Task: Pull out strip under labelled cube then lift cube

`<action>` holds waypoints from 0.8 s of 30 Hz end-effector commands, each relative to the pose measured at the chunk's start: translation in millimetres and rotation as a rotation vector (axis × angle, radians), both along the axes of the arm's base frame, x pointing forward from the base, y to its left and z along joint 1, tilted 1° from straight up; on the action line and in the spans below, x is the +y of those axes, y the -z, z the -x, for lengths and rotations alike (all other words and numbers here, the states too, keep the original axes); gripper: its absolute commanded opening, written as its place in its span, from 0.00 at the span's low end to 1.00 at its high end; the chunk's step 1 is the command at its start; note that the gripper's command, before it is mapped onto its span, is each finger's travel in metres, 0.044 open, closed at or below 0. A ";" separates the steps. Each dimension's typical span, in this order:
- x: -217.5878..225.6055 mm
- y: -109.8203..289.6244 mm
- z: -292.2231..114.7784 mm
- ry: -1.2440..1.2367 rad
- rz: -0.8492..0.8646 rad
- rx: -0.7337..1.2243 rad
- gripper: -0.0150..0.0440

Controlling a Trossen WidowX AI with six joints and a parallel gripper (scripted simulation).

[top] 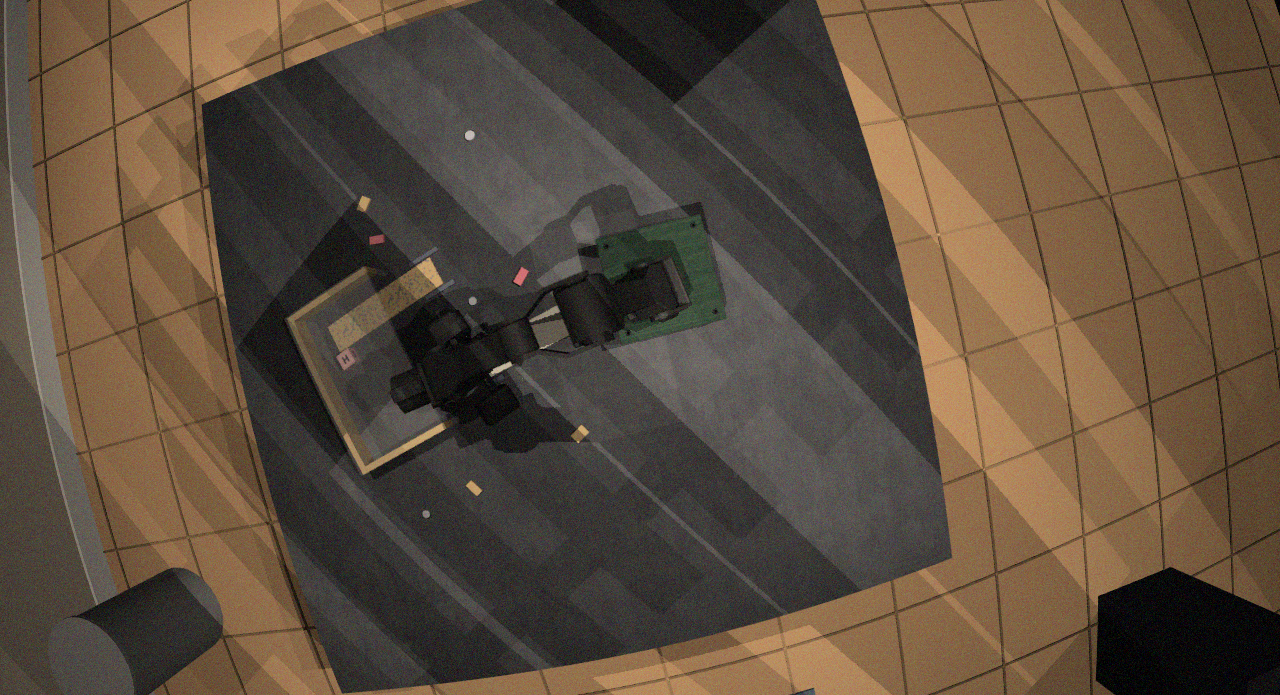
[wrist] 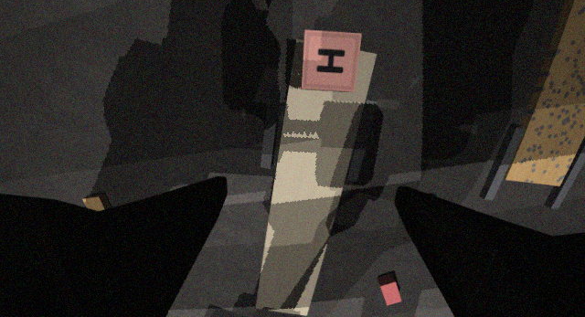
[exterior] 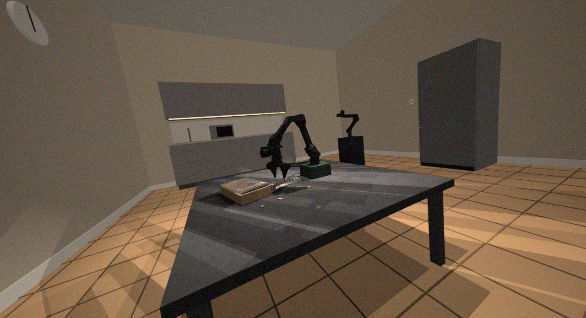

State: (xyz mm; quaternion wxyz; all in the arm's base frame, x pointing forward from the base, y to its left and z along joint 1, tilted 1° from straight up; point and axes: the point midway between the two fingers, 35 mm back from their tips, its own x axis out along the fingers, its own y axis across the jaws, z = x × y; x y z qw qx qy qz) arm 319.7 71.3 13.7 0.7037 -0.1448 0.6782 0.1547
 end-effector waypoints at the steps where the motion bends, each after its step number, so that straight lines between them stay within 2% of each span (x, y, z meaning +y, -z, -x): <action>1: 5.2 -2.4 -14.2 0.002 0.002 -0.001 1.00; 14: 20.8 -10.5 -60.8 0.002 0.001 -0.005 1.00; 21: 21.2 -1.9 -61.9 0.002 0.001 -0.005 0.69; 24: 21.3 3.0 -62.4 0.002 0.001 -0.005 0.68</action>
